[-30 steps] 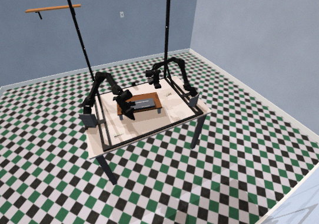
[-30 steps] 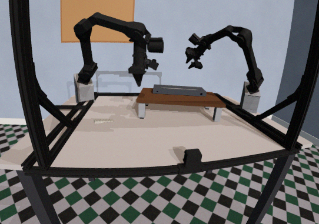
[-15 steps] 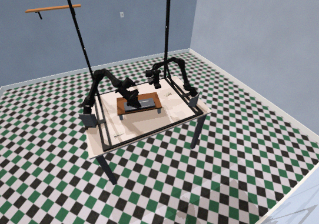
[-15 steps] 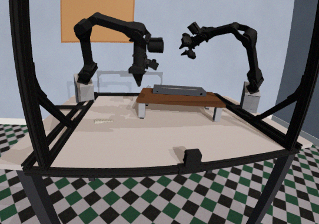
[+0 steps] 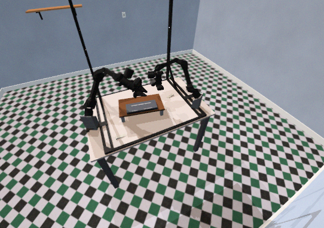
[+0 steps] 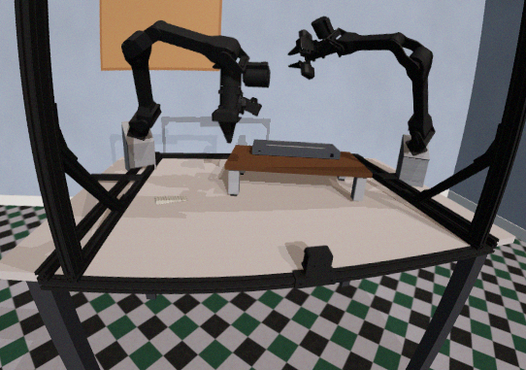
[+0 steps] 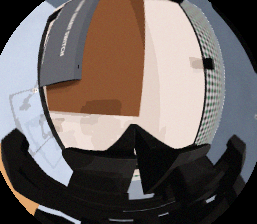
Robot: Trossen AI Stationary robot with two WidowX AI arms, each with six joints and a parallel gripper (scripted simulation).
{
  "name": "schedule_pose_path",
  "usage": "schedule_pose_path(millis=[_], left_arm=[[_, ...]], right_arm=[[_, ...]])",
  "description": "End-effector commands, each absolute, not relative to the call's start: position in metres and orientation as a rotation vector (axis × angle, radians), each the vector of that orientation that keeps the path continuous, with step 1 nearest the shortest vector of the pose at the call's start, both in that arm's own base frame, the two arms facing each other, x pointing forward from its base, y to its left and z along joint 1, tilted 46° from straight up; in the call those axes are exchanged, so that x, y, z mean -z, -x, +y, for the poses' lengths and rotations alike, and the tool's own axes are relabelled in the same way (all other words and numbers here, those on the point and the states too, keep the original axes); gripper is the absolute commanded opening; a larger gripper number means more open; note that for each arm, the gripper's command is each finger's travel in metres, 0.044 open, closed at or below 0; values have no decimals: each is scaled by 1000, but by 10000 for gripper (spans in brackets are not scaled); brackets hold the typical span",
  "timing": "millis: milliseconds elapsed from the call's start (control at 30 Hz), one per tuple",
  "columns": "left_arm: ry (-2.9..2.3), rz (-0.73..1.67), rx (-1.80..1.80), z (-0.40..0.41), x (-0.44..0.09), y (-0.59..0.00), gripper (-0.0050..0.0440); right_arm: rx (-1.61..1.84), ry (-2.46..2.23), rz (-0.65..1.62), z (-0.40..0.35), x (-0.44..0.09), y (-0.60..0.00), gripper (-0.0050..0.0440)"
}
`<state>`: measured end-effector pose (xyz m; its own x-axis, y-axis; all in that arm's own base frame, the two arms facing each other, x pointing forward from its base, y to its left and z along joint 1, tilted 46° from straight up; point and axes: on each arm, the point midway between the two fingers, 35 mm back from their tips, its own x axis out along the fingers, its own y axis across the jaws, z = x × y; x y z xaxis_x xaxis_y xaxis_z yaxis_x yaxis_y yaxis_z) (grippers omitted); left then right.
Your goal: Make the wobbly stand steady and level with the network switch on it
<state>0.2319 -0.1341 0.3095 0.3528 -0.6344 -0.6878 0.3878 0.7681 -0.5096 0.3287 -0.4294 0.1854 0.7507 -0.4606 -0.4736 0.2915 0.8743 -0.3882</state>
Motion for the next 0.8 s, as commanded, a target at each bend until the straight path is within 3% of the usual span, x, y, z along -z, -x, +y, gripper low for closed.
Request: schedule_pose_path(millis=[0,100,333,667,767], left_arm=[[278,1012,672,-134,-310,-232,0],[278,1012,672,-134,-310,-232,0],[278,1012,672,-134,-310,-232,0],[278,1012,672,-134,-310,-232,0],[278,1012,672,-134,-310,-232,0]], right_arm=[[507,381,479,-440,-249,-331,241],[565,423,400,-443,-290,-329,241],[566,434,386,-440,-297,-328,241],[725,550,112,-427,-425,-310,241],[725,550,112,-427,-425,-310,241]])
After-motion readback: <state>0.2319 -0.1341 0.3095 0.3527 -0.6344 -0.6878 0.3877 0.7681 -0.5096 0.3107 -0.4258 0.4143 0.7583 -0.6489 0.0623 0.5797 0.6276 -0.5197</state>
